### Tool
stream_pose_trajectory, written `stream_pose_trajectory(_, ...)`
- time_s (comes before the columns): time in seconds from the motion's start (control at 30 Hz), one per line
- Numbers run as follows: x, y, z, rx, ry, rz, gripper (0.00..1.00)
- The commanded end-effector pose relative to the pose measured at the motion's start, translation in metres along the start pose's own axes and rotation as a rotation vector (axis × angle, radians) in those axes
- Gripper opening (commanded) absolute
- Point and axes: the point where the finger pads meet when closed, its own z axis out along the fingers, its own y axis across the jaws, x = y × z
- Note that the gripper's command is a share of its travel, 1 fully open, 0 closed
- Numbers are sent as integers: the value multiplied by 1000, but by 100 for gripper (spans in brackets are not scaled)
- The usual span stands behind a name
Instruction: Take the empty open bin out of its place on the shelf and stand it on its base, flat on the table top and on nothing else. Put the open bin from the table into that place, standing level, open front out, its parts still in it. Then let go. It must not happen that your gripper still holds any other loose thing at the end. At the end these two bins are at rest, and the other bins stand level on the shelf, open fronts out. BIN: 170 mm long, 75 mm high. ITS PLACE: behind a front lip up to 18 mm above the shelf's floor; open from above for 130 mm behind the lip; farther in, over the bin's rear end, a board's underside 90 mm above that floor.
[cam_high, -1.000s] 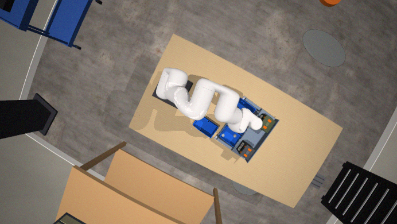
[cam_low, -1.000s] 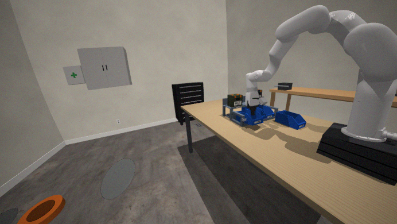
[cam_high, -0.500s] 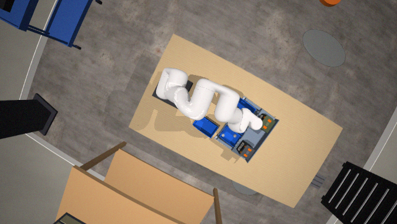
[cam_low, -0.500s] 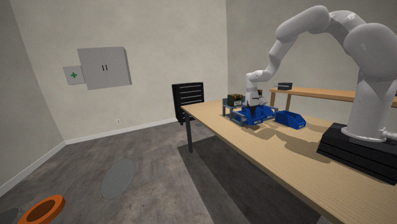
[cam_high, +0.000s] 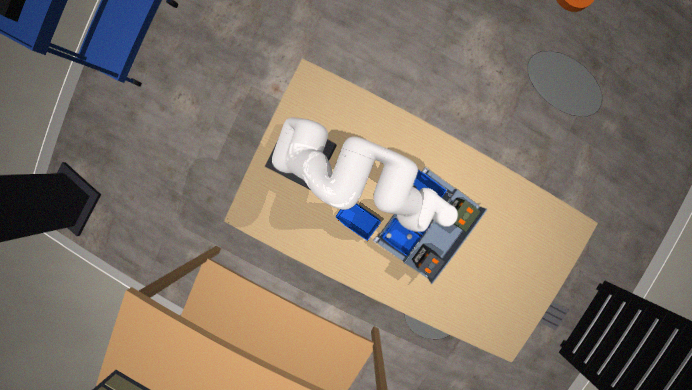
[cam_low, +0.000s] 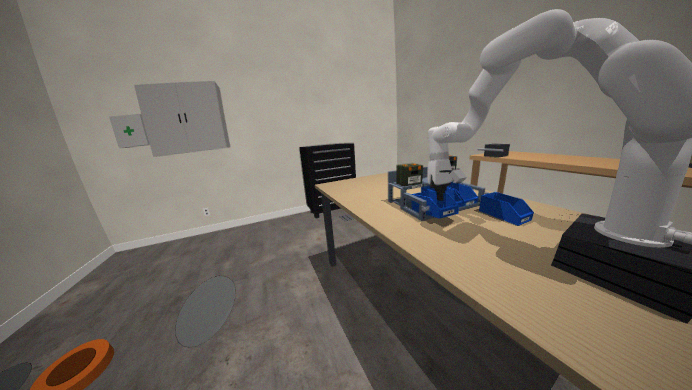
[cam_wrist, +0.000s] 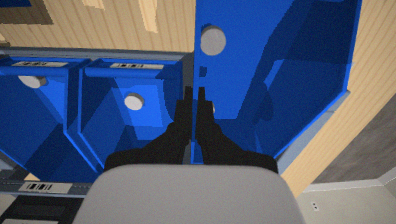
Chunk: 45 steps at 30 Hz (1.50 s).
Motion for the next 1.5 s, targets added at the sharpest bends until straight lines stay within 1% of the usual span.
stream_pose_trajectory(0.0, -2, 0, -2, -1, -5, 0, 0)
stream_pose_trajectory(1.47, -20, 0, -3, -1, -32, 0, 0)
